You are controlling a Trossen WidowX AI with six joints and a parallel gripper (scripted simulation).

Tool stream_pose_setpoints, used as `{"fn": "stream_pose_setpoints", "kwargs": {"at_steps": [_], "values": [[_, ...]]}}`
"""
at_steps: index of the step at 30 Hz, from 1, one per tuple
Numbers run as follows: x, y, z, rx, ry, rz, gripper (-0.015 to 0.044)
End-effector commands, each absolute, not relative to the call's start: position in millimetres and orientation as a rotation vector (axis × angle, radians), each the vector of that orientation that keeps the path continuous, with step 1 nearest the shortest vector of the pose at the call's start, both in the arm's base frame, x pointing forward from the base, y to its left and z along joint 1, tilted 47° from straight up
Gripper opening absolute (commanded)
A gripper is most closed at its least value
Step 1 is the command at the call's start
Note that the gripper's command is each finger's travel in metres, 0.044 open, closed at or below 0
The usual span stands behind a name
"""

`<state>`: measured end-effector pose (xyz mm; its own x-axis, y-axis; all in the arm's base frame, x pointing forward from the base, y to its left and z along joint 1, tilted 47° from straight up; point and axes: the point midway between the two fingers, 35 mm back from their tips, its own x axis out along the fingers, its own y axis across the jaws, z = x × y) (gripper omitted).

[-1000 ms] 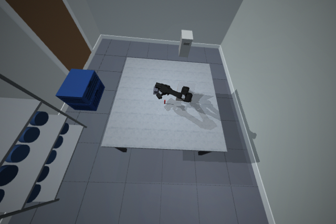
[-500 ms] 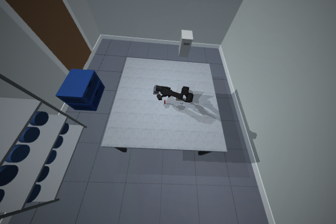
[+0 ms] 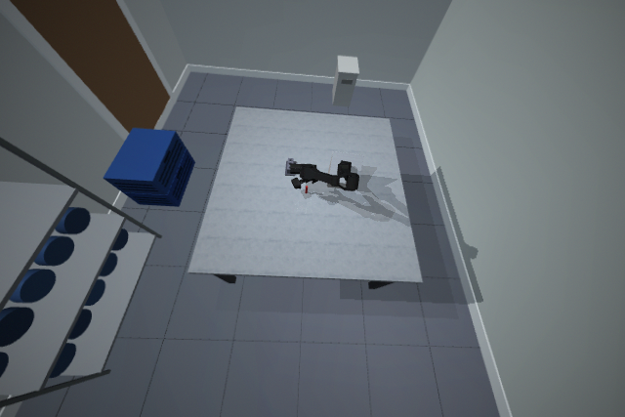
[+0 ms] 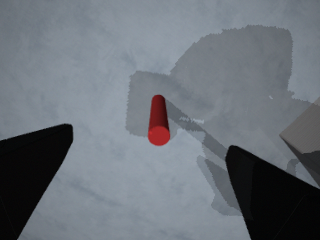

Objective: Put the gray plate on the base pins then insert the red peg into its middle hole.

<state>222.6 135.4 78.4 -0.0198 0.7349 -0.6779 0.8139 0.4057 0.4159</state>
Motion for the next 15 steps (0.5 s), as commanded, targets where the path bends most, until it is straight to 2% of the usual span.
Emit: {"fn": "stream_pose_setpoints", "kwargs": {"at_steps": [1, 15], "values": [[220, 140, 71, 1.349, 1.779, -0.122, 0.044], [220, 157, 56, 1.349, 1.779, -0.122, 0.044]]}}
